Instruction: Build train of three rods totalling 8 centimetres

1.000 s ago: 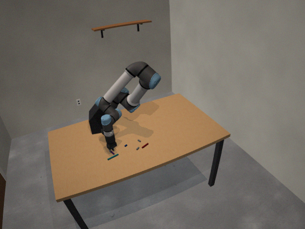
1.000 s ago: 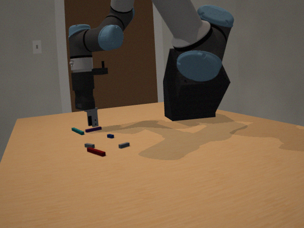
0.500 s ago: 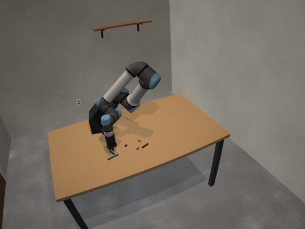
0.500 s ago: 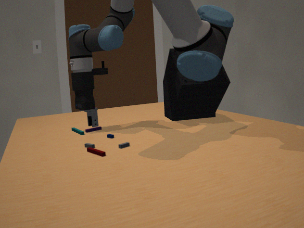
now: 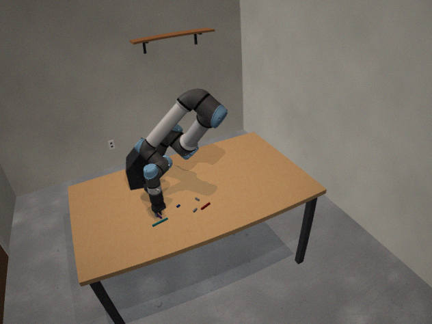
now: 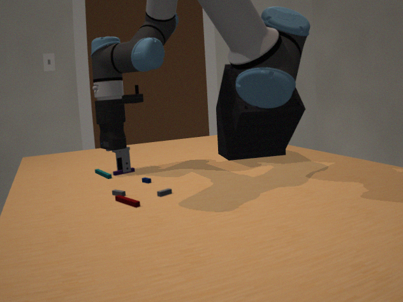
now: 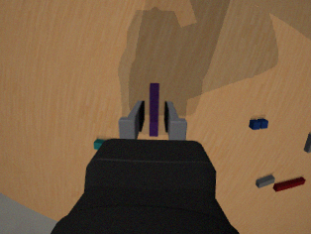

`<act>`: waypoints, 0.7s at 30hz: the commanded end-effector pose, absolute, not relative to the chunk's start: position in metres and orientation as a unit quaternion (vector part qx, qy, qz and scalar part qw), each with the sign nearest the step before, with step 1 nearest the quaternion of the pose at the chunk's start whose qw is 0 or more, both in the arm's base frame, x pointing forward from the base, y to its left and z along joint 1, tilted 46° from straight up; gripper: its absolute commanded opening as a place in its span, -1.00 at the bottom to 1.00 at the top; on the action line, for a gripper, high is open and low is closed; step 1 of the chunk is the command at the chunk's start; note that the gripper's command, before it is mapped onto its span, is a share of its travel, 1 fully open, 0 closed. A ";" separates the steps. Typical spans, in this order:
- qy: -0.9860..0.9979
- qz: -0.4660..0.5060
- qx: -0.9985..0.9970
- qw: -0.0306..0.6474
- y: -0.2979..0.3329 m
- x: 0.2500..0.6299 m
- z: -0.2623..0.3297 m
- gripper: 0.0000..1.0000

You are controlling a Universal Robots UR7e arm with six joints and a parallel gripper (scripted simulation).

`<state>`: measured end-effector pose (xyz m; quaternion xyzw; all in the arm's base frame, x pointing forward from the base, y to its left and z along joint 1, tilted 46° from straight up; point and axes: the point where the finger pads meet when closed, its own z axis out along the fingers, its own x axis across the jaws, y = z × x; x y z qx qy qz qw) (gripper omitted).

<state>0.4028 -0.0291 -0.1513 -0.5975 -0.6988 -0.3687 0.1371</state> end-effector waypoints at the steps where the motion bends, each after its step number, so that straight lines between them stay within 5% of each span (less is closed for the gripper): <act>1: -0.699 -0.369 -0.598 0.136 -0.028 0.404 -0.153 0.07; 21: -0.699 -0.369 -0.598 0.136 -0.026 0.405 -0.155 0.07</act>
